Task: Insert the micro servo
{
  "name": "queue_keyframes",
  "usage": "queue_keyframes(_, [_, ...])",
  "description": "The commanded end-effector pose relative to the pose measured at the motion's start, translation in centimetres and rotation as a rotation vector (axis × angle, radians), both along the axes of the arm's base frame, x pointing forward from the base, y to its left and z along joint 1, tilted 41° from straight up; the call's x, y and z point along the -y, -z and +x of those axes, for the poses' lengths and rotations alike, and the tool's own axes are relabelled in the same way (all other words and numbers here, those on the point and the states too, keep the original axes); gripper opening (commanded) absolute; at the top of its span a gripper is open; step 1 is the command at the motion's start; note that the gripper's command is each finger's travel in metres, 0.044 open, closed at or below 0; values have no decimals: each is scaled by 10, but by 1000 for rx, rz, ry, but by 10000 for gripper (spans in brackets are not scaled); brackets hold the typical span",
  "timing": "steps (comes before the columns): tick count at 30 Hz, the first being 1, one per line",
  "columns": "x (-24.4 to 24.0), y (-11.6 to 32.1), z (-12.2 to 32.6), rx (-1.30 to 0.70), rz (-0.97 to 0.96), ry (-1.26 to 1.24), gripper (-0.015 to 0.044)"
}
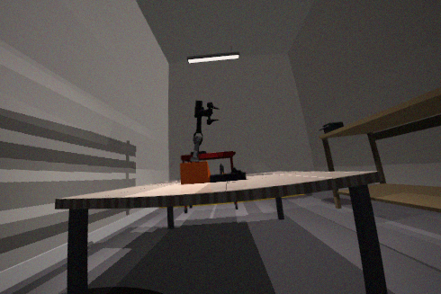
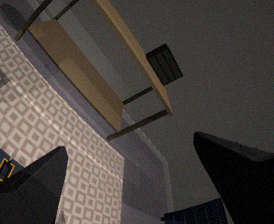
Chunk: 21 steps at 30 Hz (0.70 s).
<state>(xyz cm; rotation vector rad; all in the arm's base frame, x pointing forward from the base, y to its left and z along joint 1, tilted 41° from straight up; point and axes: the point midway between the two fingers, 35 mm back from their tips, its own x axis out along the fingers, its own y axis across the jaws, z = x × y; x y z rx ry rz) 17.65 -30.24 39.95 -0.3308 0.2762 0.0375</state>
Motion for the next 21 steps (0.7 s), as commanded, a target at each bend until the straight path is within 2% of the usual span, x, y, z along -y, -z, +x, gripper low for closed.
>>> queue_keyframes(1, [-3, 15, 9, -41, 122, 8, 440])
queue_keyframes(21, [-35, 93, 51, -299, 740, 86, 440])
